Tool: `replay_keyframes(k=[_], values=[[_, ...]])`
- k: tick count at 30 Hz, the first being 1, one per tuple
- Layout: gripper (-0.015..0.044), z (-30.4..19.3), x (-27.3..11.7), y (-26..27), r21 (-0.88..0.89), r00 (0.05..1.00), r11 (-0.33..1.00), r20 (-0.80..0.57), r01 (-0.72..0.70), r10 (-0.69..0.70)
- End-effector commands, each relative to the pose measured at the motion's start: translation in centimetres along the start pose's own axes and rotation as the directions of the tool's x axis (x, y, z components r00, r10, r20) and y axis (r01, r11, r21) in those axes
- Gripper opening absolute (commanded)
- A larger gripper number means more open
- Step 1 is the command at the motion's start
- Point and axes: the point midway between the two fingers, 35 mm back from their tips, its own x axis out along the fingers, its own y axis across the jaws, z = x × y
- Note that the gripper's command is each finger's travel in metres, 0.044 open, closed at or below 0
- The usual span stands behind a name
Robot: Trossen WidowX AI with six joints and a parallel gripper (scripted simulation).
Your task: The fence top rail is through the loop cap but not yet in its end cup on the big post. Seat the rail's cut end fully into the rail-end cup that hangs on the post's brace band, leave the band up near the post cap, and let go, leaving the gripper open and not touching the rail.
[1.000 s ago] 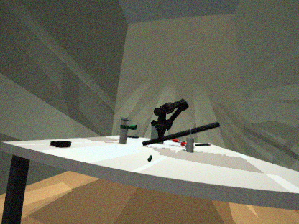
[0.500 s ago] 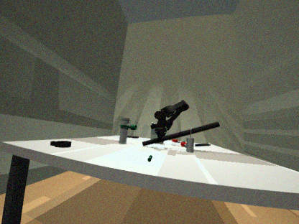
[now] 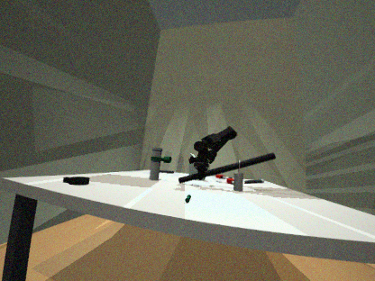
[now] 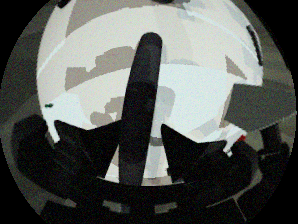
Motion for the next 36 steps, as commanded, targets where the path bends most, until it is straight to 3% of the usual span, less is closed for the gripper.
replay_keyframes(k=[1,15,20,25,36], values=[[0.0223,0.0,0.1,0.0,0.004,1.0,1.0,-0.004,0.001,-0.001],[0.013,0.0,0.1,0.0,0.004,1.0,1.0,-0.004,0.001,-0.001],[0.0,0.0,-0.5,0.1,0.003,1.0,1.0,-0.004,0.001,-0.001],[0.0,0.6,-1.3,0.3,-0.004,0.999,1.0,0.04,-0.003,0.003],[0.0,4.4,-7.3,1.0,-0.043,0.949,0.999,0.316,0.011,0.003]])
